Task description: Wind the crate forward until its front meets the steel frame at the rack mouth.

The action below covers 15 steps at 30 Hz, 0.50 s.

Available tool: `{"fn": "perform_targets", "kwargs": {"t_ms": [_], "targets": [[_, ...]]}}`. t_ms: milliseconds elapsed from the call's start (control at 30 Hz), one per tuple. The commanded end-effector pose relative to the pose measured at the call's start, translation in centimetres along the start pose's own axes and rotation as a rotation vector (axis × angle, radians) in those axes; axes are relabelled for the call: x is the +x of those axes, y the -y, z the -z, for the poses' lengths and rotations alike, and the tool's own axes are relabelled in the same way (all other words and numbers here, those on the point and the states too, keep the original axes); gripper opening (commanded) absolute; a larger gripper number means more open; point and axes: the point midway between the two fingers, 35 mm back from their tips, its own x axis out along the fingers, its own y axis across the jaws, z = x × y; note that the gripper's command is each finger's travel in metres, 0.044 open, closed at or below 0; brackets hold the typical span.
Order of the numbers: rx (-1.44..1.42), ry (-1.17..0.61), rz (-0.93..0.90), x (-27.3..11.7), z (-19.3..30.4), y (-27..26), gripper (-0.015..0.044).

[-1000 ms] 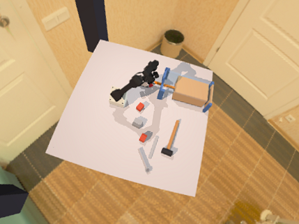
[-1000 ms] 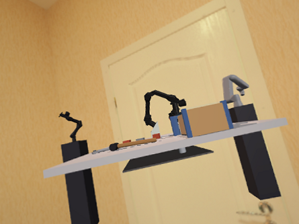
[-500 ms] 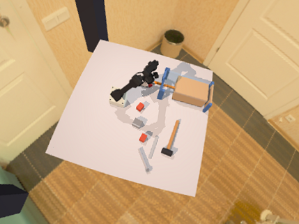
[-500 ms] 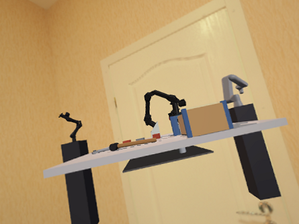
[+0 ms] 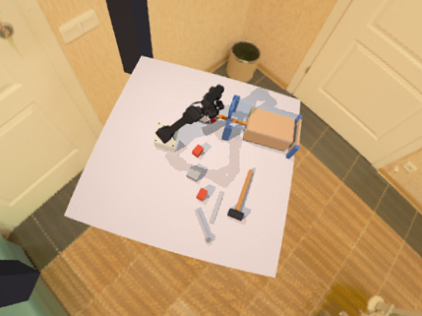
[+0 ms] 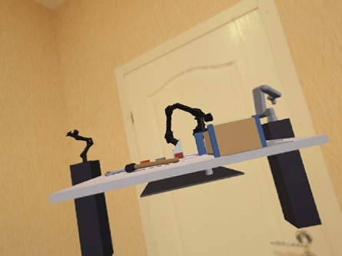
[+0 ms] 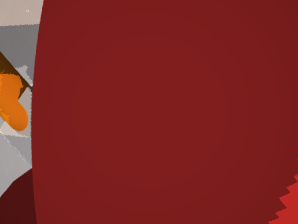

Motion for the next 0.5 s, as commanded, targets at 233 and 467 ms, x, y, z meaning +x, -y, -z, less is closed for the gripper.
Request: {"fn": "perform_targets", "kwargs": {"t_ms": [233,467], "targets": [[-0.033,-0.003,0.001,0.39,-0.04,-0.27,0.0000],[0.011,-0.003,0.005,0.37,-0.03,-0.08,0.0000]]}}
